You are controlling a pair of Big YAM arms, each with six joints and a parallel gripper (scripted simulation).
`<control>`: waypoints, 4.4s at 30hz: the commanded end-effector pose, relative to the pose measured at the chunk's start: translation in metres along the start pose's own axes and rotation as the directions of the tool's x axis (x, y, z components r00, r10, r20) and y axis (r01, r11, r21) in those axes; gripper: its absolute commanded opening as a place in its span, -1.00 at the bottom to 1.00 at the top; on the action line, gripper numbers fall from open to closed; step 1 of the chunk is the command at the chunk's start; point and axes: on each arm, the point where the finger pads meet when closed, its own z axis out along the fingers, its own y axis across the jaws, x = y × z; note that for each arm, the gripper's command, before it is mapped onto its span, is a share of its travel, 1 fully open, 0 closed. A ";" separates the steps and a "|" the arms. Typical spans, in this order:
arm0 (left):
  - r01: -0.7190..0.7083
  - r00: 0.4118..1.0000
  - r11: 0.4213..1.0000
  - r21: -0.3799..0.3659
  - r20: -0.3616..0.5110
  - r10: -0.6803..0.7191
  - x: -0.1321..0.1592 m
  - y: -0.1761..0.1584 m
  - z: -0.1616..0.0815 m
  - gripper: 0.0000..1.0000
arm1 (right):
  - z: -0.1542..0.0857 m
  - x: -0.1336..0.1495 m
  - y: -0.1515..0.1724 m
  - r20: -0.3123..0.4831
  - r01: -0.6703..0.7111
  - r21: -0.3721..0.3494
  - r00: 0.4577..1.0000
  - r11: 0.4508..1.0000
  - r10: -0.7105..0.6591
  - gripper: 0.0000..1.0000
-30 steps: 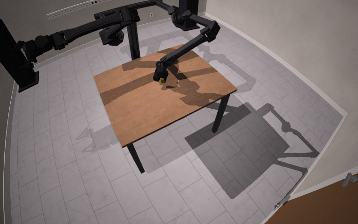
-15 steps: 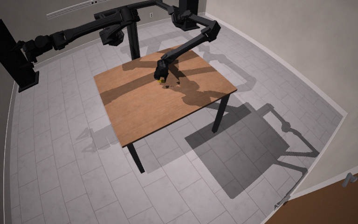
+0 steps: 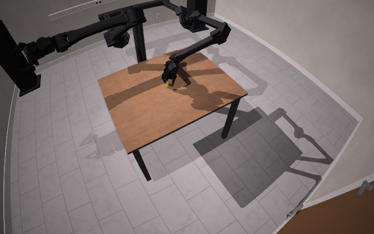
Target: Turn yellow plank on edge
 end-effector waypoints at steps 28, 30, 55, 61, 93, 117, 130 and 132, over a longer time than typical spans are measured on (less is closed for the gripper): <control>-0.010 0.957 1.000 -0.020 0.288 0.015 -0.010 0.010 -0.005 0.32 | -0.005 0.003 -0.006 -0.011 0.015 0.019 1.000 1.000 -0.015 1.00; -0.010 0.957 1.000 -0.020 0.288 0.015 -0.010 0.010 -0.005 0.32 | -0.005 0.003 -0.006 -0.011 0.015 0.019 1.000 1.000 -0.015 1.00; -0.027 0.870 1.000 -0.004 0.492 0.025 0.014 0.000 0.005 0.32 | -0.005 0.003 -0.006 -0.011 0.015 0.019 1.000 1.000 -0.015 1.00; -0.014 0.794 1.000 -0.007 0.607 0.016 0.011 0.002 0.009 0.32 | -0.005 0.003 -0.006 -0.011 0.015 0.019 1.000 1.000 -0.015 1.00; -0.041 0.545 0.999 0.022 0.839 0.004 0.002 -0.004 -0.009 0.32 | -0.005 0.003 -0.006 -0.011 0.015 0.019 1.000 1.000 -0.015 1.00; -0.026 0.557 1.000 0.002 0.830 0.013 0.014 -0.003 0.020 0.32 | -0.005 0.003 -0.006 -0.011 0.015 0.019 1.000 1.000 -0.015 1.00; -0.027 0.562 1.000 -0.004 0.827 0.019 0.019 -0.001 0.043 0.32 | -0.005 0.003 -0.006 -0.011 0.015 0.019 1.000 1.000 -0.015 1.00; -0.027 0.562 1.000 -0.004 0.827 0.019 0.019 -0.001 0.043 0.32 | -0.005 0.003 -0.006 -0.011 0.015 0.019 1.000 1.000 -0.015 1.00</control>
